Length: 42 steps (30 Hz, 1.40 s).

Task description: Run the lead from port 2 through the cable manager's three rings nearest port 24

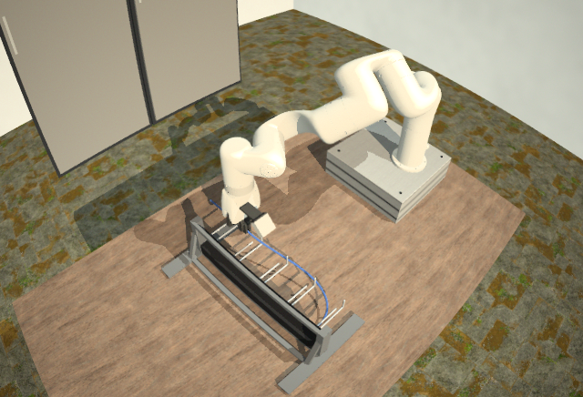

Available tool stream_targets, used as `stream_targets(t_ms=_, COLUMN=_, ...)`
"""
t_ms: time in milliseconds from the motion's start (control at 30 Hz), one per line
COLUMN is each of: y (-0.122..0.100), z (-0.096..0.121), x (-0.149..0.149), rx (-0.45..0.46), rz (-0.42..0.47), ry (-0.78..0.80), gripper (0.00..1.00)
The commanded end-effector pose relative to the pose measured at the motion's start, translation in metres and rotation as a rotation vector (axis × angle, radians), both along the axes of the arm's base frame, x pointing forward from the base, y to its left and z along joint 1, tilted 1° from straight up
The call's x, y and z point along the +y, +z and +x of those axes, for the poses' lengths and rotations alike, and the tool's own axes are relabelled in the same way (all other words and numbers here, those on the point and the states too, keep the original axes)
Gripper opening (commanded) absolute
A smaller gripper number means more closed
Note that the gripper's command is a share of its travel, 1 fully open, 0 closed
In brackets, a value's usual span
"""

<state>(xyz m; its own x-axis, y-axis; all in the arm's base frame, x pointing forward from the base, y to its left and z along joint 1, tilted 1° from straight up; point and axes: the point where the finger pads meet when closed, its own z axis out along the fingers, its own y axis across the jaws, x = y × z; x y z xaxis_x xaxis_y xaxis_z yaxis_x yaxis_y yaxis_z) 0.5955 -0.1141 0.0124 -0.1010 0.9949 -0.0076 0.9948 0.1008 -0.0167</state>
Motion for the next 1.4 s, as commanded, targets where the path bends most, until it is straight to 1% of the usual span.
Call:
stream_targets(t_ms=0, y=-0.003, z=0.001, x=-0.001, rx=-0.004, rz=-0.001, ry=0.000, gripper=0.00)
stream_targets(t_ms=333, y=-0.017, z=0.001, x=-0.001, rx=-0.004, rz=-0.001, ry=0.000, gripper=0.00)
stream_targets(t_ms=633, y=-0.023, z=0.001, x=-0.001, rx=-0.004, rz=-0.001, ry=0.000, gripper=0.00)
stream_targets(t_ms=1367, y=-0.025, z=0.002, x=-0.001, rx=-0.004, rz=-0.001, ry=0.000, gripper=0.00)
